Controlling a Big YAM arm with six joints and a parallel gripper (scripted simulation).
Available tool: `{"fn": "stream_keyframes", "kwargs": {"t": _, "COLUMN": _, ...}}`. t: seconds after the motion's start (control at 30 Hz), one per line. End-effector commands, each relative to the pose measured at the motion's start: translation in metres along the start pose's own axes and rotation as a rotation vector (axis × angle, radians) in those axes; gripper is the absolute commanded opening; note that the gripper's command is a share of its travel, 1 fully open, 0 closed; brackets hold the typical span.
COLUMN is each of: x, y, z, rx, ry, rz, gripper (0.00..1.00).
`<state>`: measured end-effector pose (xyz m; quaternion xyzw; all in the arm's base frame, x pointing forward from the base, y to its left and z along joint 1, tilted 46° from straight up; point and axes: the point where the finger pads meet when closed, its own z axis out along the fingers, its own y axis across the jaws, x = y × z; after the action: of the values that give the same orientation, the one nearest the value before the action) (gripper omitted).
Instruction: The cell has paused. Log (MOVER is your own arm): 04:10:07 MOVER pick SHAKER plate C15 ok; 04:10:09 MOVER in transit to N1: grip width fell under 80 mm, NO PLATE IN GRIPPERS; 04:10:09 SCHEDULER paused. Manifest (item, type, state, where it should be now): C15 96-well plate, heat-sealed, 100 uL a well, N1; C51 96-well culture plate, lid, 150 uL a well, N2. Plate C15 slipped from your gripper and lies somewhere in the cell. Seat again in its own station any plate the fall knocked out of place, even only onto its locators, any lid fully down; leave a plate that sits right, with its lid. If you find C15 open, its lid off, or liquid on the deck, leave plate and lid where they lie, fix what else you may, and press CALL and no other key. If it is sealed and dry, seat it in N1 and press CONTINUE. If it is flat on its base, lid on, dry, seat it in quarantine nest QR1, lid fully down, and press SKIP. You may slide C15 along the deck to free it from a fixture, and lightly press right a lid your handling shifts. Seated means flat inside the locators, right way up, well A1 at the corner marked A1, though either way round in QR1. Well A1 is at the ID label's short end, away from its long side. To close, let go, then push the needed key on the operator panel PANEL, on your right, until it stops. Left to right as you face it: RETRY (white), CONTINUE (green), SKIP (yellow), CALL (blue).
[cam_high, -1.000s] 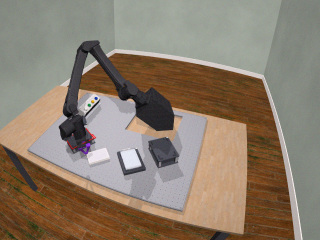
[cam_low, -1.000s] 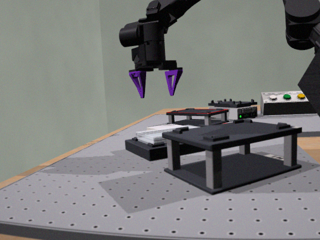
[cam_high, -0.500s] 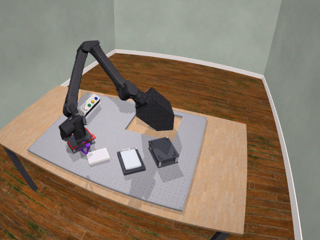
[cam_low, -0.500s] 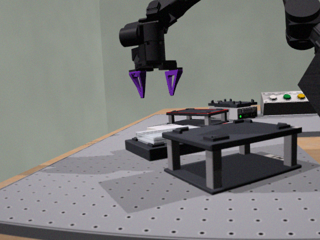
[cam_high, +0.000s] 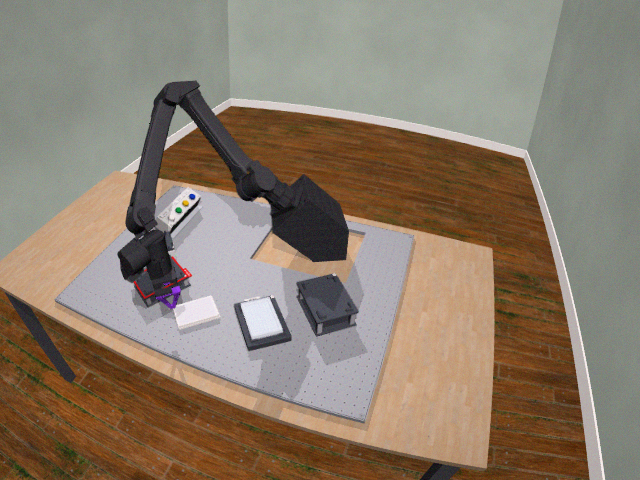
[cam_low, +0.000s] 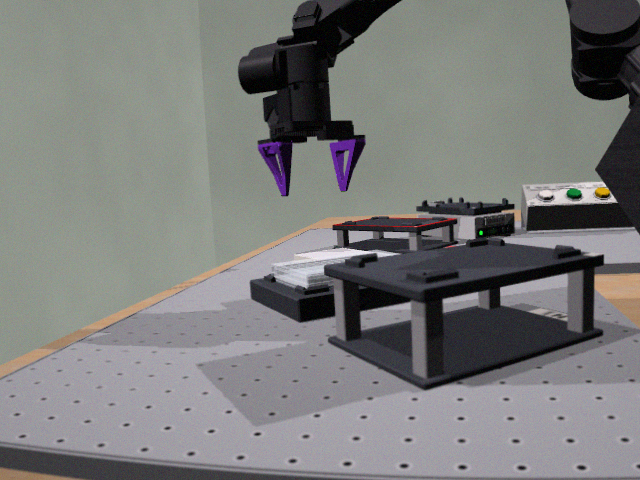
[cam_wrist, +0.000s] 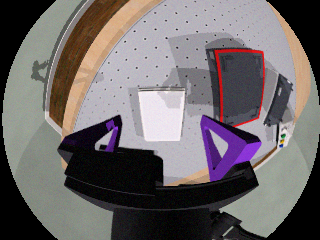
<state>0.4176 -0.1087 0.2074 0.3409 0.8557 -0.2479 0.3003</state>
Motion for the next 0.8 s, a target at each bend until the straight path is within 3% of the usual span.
{"fn": "stream_keyframes", "kwargs": {"t": 0.0, "x": -0.011, "y": 0.003, "z": -0.009, "rx": -0.017, "ry": -0.022, "rz": -0.002, "gripper": 1.00}}
{"fn": "stream_keyframes", "kwargs": {"t": 0.4, "x": -0.011, "y": 0.003, "z": -0.009, "rx": -0.017, "ry": -0.022, "rz": -0.002, "gripper": 1.00}}
{"fn": "stream_keyframes", "kwargs": {"t": 0.43, "x": 0.002, "y": -0.001, "z": -0.015, "rx": -0.020, "ry": -0.017, "rz": -0.066, "gripper": 1.00}}
{"fn": "stream_keyframes", "kwargs": {"t": 0.77, "x": 0.035, "y": -0.027, "z": -0.042, "rx": -0.015, "ry": -0.018, "rz": -0.400, "gripper": 1.00}}
